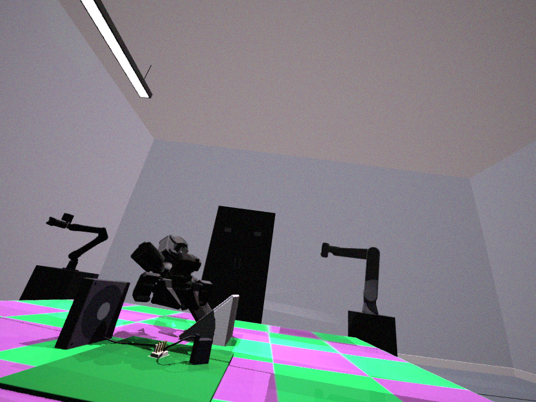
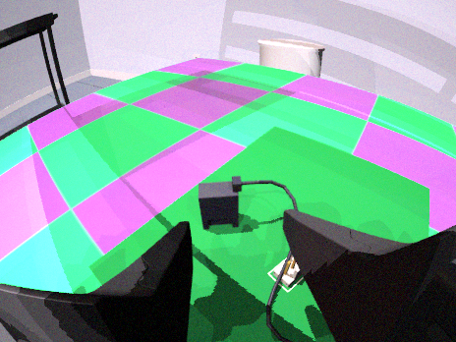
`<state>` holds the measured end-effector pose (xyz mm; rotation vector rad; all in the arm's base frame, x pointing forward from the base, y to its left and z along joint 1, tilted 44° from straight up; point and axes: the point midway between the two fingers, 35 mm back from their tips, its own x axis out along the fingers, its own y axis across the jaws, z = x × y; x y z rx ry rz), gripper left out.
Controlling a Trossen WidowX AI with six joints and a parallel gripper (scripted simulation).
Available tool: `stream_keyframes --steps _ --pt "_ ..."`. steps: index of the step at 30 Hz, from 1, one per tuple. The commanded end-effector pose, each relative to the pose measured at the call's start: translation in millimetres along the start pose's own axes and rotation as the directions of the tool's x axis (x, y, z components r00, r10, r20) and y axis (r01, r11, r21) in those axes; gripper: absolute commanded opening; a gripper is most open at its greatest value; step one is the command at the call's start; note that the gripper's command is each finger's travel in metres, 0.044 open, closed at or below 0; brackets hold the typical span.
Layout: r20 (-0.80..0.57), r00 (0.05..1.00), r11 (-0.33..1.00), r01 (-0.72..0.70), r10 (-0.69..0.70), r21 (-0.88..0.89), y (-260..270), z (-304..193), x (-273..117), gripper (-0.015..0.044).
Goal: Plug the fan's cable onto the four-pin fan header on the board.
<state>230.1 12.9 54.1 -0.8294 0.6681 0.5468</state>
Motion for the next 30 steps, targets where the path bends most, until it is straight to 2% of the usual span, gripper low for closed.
stream_keyframes --steps 1,5,14,22,30 --pt "0.005 1.0 1.0 0.007 -0.007 -0.005 1.7 2.4 -13.6 0.0205" --pt "-0.039 0.999 0.999 -0.029 0.03 0.032 3.6 1.5 -13.5 0.0205" --pt "-0.33 0.919 0.965 -0.15 0.216 0.215 9.9 -3.6 -5.7 0.0205" --pt "-0.588 0.76 0.951 -0.132 0.278 0.28 11.2 -4.2 -0.3 0.0205" --pt "-0.802 0.561 0.975 -0.051 0.205 0.214 7.7 3.2 7.0 0.0205"
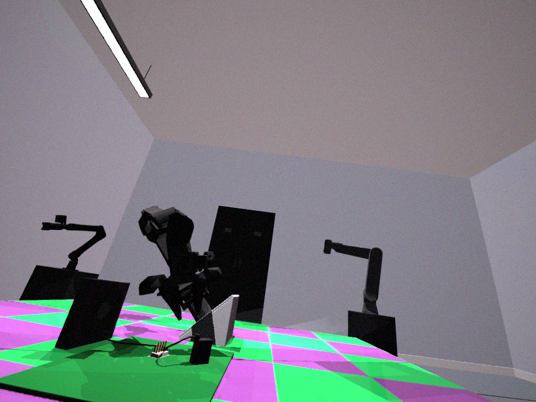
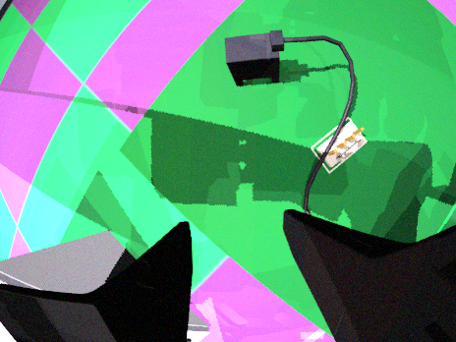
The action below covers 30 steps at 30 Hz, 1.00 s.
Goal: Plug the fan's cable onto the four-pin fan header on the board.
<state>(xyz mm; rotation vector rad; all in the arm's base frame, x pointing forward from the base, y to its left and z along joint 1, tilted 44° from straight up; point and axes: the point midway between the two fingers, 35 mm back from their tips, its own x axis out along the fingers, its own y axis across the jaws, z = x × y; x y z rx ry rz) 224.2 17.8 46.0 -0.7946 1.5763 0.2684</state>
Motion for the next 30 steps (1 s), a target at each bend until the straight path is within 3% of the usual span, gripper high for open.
stream_keyframes --steps 1,10,12,16,19,21,25,30 --pt "-0.134 0.988 0.997 0.079 -0.078 -0.002 -2.2 8.8 -2.3 0.0205" --pt "-0.31 0.91 0.961 0.269 -0.277 -0.067 -2.8 30.5 -8.3 0.0205" --pt "-0.267 0.941 0.978 0.204 -0.208 -0.044 -2.2 21.6 -5.9 0.0205" --pt "-0.263 0.941 0.977 0.205 -0.213 -0.06 -1.8 25.7 -7.2 0.031" --pt "-0.26 0.942 0.945 0.13 -0.212 -0.3 3.0 47.8 -15.7 0.0389" --pt "-0.26 0.942 0.866 0.06 -0.214 -0.496 7.6 65.8 -23.2 0.044" --pt "-0.266 0.937 0.587 -0.086 -0.228 -0.805 17.8 97.8 -37.8 0.044" --pt "-0.284 0.921 0.118 -0.261 -0.266 -0.958 28.5 128.0 -56.0 0.044"
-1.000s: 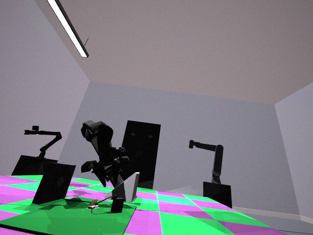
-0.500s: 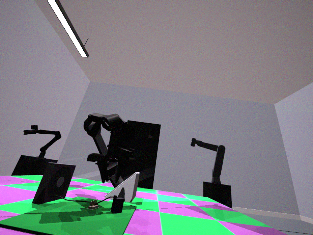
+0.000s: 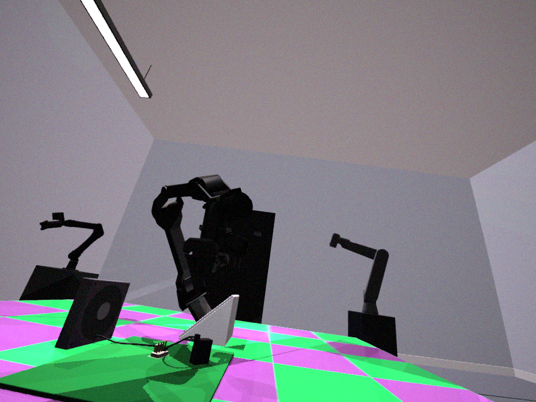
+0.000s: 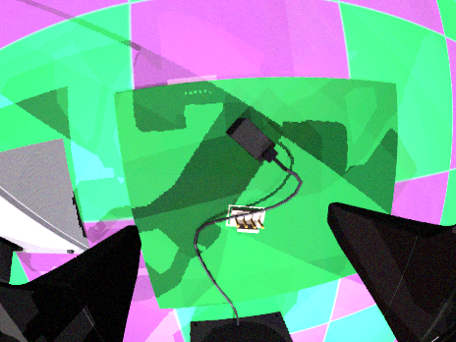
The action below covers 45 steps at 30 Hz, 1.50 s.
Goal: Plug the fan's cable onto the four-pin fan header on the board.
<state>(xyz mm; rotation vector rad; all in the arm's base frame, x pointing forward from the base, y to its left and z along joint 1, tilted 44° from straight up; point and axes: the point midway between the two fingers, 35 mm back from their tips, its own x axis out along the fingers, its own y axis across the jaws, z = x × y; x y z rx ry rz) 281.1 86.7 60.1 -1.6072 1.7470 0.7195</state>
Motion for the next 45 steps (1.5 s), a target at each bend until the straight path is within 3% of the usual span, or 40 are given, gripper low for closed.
stream_keyframes --steps 1,18,28,45 --pt "-0.042 0.999 0.739 -0.019 -0.012 -0.674 -20.4 35.4 -38.9 0.044" --pt "-0.044 0.999 0.727 -0.021 -0.012 -0.687 -21.1 36.1 -37.8 0.044" --pt "-0.064 0.998 0.718 -0.042 -0.003 -0.695 -21.9 30.1 58.0 0.044" --pt "-0.064 0.998 0.718 -0.043 -0.003 -0.695 -22.4 29.3 73.9 0.044"
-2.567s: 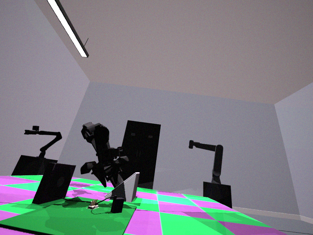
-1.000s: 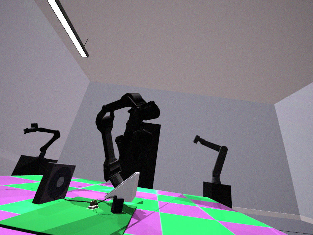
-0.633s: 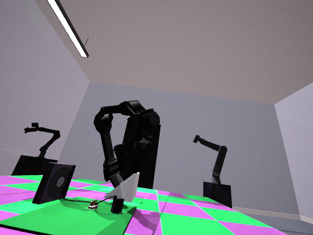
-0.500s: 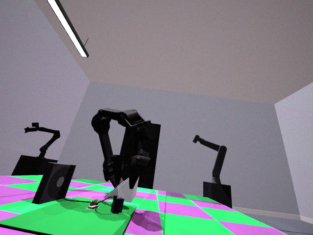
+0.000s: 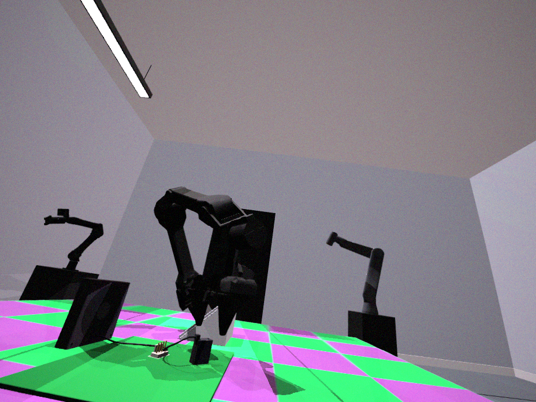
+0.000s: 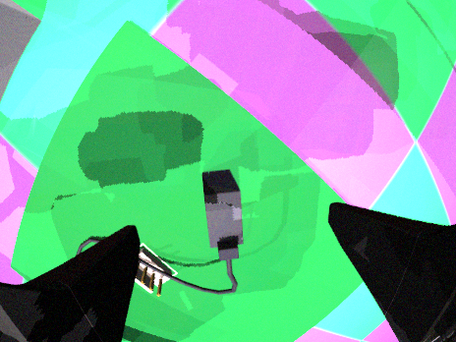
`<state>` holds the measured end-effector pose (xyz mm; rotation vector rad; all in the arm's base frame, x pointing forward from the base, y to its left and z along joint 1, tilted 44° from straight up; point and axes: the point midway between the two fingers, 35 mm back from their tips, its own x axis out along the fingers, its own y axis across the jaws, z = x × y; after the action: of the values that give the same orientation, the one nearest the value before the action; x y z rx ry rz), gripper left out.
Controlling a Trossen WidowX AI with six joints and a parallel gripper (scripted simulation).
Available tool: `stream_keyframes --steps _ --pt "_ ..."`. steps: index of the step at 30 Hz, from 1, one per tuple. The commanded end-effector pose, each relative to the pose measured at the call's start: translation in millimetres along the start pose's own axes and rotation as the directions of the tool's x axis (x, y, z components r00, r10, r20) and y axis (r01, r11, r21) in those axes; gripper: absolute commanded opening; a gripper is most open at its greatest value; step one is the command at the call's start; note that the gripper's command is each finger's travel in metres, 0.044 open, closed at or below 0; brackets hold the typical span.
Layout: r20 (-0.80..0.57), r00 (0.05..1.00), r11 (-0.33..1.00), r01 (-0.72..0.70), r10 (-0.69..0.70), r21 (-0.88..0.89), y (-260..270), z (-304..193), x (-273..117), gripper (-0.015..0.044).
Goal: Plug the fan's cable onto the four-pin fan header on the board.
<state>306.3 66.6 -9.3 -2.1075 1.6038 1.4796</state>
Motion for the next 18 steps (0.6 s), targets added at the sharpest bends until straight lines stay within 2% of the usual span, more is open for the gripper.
stream_keyframes --steps 1,18 --pt "-0.001 1.0 1.0 -0.013 0.013 -0.008 3.0 0.5 10.4 0.044" --pt "-0.002 1.0 1.0 -0.014 0.014 -0.008 3.9 0.3 38.1 0.044"
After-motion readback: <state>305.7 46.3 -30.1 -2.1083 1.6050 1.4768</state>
